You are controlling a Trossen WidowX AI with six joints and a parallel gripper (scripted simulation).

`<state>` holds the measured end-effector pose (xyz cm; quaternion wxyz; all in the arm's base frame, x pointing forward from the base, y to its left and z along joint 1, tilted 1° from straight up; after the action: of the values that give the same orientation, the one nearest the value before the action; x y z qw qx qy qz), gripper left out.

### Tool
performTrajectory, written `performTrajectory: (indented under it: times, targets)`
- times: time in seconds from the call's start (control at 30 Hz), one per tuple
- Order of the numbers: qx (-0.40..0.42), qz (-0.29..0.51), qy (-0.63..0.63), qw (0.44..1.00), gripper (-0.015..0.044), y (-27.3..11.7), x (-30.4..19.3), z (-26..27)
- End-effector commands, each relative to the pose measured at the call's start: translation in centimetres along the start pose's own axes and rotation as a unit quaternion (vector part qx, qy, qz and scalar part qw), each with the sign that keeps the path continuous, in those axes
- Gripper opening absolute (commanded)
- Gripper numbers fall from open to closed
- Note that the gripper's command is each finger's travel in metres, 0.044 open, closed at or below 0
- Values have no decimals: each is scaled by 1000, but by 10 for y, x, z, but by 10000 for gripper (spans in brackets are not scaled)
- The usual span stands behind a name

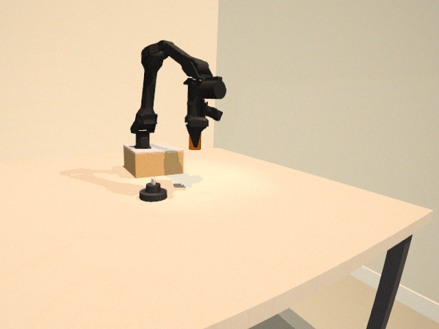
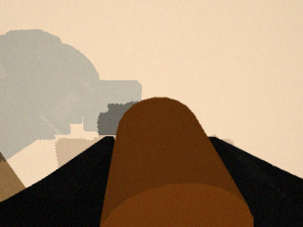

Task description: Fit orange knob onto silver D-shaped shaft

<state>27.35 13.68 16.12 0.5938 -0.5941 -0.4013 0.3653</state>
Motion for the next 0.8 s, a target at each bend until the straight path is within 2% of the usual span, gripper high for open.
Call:
performTrajectory:
  times: [0.0,0.77]
  targets:
    - [1,-1,2,1000,0,4,-5,-9]
    - [-2,4,2,1000,0,24,-47,-64]
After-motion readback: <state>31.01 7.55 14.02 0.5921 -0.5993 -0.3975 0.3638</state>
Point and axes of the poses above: the point midway between the two fingers, 35 mm back from their tips, its own y axis out along the fingers, its own z axis across the jaws, x = y × z, the point moved 7 cm from there along -y, back along the fingers, and after that the axes turned 12 degrees about y, right-handed, at the moved point
